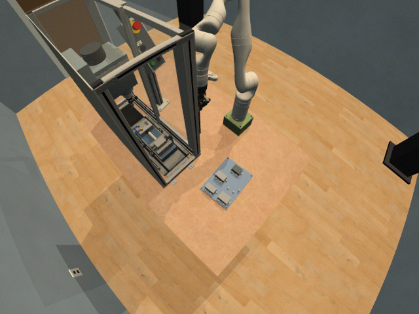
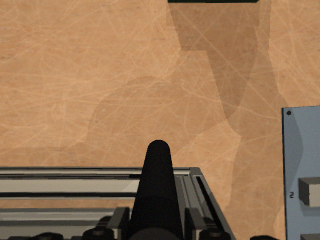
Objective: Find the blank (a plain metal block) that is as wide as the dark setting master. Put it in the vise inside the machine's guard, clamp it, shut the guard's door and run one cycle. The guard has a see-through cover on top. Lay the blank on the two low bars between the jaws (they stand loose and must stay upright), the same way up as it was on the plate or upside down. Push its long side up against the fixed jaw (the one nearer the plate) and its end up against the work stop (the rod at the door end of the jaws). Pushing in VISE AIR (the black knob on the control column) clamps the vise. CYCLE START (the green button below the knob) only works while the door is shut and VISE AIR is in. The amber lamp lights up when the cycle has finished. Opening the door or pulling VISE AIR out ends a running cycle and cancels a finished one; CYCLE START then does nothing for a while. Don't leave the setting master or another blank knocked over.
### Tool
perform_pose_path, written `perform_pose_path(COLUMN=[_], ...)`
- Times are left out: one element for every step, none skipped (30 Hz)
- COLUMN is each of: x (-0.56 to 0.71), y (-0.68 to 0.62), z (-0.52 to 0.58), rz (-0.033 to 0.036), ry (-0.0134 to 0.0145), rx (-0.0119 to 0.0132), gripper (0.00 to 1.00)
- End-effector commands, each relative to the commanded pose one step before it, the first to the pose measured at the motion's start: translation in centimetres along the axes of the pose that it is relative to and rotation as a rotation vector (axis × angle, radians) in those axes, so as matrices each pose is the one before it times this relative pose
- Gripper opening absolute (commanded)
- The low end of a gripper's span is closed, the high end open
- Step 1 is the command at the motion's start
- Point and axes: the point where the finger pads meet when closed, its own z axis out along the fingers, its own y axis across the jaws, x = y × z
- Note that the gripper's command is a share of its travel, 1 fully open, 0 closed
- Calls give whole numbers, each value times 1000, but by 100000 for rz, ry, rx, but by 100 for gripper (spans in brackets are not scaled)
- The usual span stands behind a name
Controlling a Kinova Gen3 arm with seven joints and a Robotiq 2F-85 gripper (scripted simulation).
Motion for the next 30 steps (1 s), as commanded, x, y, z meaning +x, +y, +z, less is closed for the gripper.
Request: perform_pose_path(x=[81, 0, 0, 0, 0, 0, -89, 23, 23, 23, 22, 0, 0, 0, 0, 0, 0, 0, 0, 0, 0, 0, 0, -88, 22, 22, 22, 22, 0, 0], y=[595, 0, 0, 0, 0, 0, -437, 134, 134, 134, 134, 0, 0, 0, 0, 0, 0, 0, 0, 0, 0, 0, 0, -471, 118, 118, 118, 118, 0, 0], z=[116, 0, 0, 0, 0, 0, -113, 28, 28, 28, 28, 0, 0, 0, 0, 0, 0, 0, 0, 0, 0, 0, 0, -113, 28, 28, 28, 28, 0, 0], rz=[-290, 0, 0, 0, 0, 0, 219, -55, -55, -55, -55, 0, 0, 0, 0, 0, 0, 0, 0, 0, 0, 0, 0, 210, -53, -53, -53, -53, 0, 0], ry=[125, 0, 0, 0, 0, 0, -162, 41, 41, 41, 41, 0, 0, 0, 0, 0, 0, 0, 0, 0, 0, 0, 0, -160, 40, 40, 40, 40, 0, 0], rx=[-647, 0, 0, 0, 0, 0, 503, -126, -126, -126, -126, 0, 0, 0, 0, 0, 0, 0, 0, 0, 0, 0, 0, 539, -135, -135, -135, -135, 0, 0], gripper=[39, 39, 39, 39, 39, 39, 39, 39, 39, 39, 39, 39, 39, 39, 39, 39, 39, 39, 39, 39, 39, 39, 39, 39, 39, 39, 39, 39, 39, 39])
